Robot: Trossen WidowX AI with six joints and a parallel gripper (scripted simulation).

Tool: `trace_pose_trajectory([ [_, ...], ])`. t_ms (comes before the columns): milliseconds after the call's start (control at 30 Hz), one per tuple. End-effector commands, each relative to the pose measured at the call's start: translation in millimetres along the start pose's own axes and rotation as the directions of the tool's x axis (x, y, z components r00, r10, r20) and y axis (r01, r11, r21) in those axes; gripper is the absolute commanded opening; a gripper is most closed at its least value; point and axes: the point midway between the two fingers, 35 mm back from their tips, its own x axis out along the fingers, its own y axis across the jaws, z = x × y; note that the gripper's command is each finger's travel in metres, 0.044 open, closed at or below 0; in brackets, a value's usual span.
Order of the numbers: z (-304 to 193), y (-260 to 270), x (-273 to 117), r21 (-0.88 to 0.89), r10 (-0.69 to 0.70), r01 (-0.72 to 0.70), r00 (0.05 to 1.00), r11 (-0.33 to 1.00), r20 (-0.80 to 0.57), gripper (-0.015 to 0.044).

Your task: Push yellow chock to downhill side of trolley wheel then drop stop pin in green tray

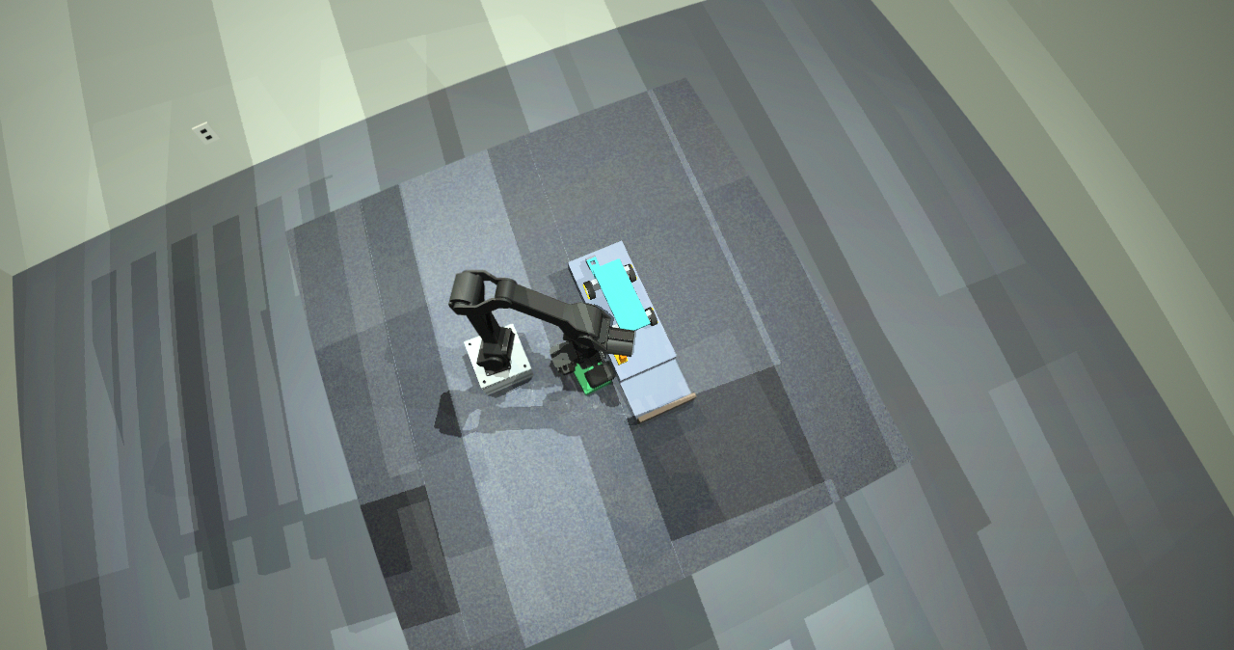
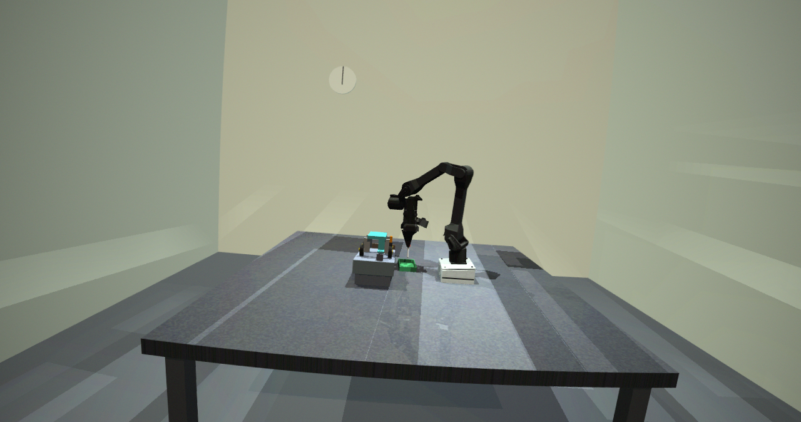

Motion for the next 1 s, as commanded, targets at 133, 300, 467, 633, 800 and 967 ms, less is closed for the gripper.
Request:
trace_pose_trajectory([
  [133, 1, -9, 25, -0.003, -0.032, 0.032, 1.000, 0.999, 0.001, 0.0000],
  [300, 1, -15, 40, -0.003, -0.032, 0.032, 0.999, 0.999, 0.001, 0.0000],
  [467, 1, -17, 45, -0.003, -0.033, 0.033, 0.999, 0.999, 0.001, 0.0000],
  [633, 1, -15, 45, -0.003, -0.032, 0.032, 0.999, 0.999, 0.001, 0.0131],
  [800, 1, -11, 45, -0.003, -0.032, 0.032, 0.999, 0.999, 0.001, 0.0190],
  [967, 2, -7, 46, -0.003, -0.032, 0.032, 0.999, 0.999, 0.001, 0.0190],
])
